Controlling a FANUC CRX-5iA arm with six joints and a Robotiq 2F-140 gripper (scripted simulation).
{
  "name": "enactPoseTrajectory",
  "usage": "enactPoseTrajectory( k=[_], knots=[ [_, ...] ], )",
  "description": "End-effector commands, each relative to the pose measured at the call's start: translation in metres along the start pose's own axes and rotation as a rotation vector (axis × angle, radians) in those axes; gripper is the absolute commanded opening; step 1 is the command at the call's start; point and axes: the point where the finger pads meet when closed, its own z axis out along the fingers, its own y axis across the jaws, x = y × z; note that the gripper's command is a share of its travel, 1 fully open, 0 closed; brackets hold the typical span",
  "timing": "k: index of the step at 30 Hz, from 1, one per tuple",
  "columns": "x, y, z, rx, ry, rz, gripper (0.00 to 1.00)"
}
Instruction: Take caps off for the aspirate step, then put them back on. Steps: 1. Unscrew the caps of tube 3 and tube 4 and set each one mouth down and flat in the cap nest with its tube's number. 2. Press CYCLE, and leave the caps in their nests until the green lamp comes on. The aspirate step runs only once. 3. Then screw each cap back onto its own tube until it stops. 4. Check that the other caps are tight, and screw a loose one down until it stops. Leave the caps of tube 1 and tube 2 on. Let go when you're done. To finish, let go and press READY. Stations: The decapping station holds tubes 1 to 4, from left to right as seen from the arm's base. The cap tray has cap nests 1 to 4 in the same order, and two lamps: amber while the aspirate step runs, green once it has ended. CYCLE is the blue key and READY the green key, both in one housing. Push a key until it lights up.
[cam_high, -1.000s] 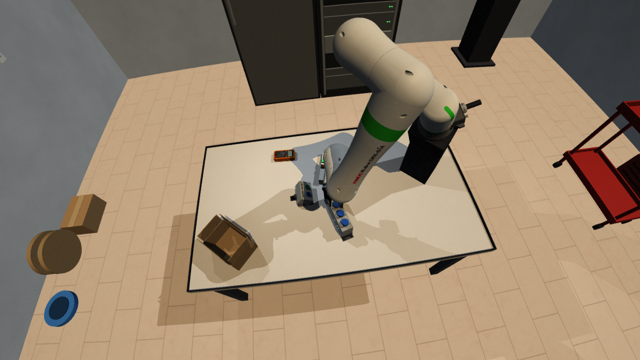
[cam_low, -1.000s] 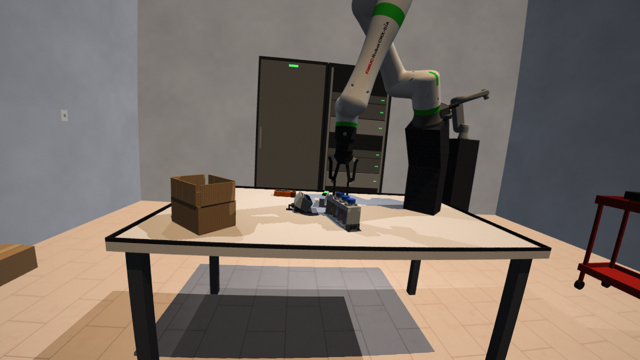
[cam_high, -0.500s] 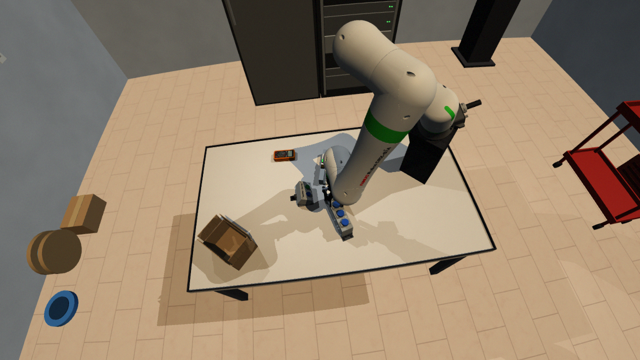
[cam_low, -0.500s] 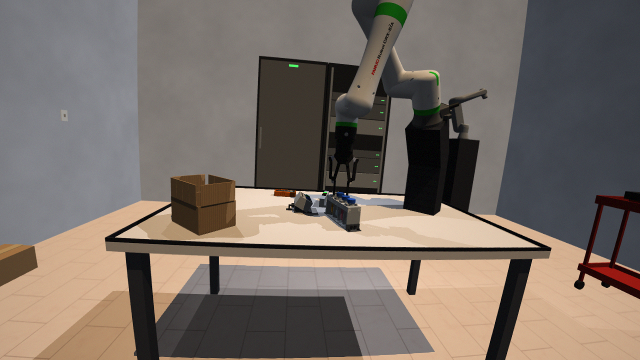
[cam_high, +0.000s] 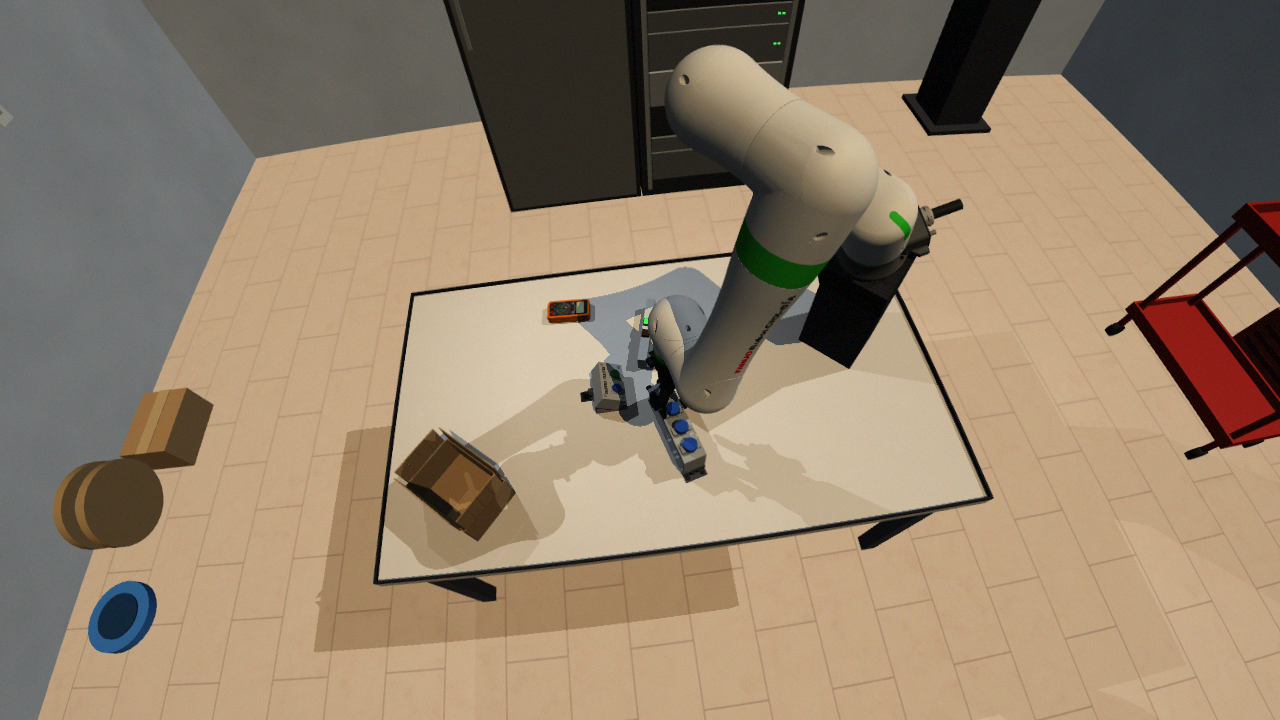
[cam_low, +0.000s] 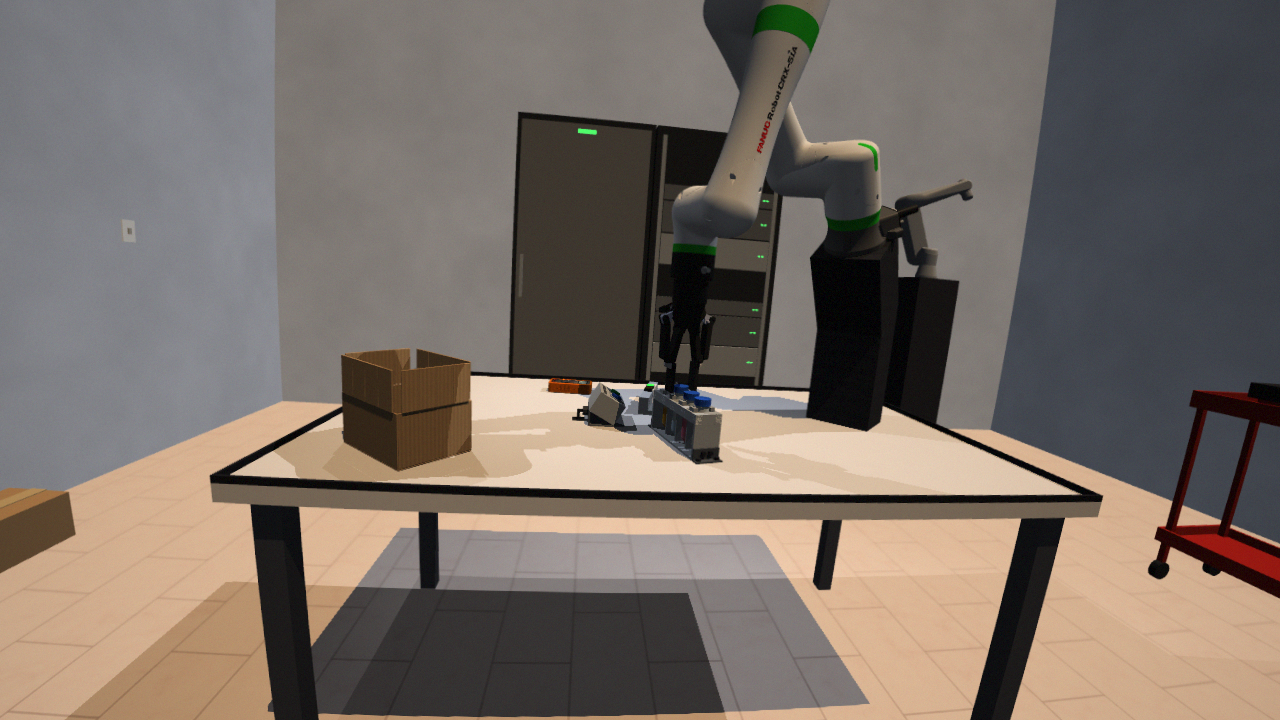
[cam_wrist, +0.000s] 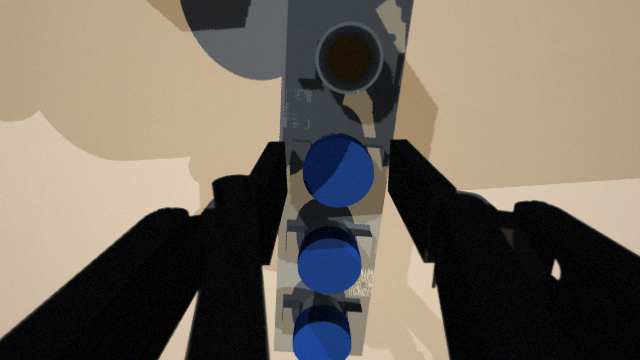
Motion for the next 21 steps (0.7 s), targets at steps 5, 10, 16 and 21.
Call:
enactPoseTrajectory(
  k=[5, 10, 16, 21],
  knots=[
    [0.0005, -0.0004, -0.0005, 0.013, -0.032, -0.303, 0.41],
    [0.0006, -0.0004, -0.0005, 0.015, -0.031, -0.430, 0.41],
    [0.0005, -0.0005, -0.0004, 0.015, -0.031, -0.430, 0.30],
    [0.0005, -0.0004, -0.0004, 0.015, -0.031, -0.430, 0.30]
  ],
)
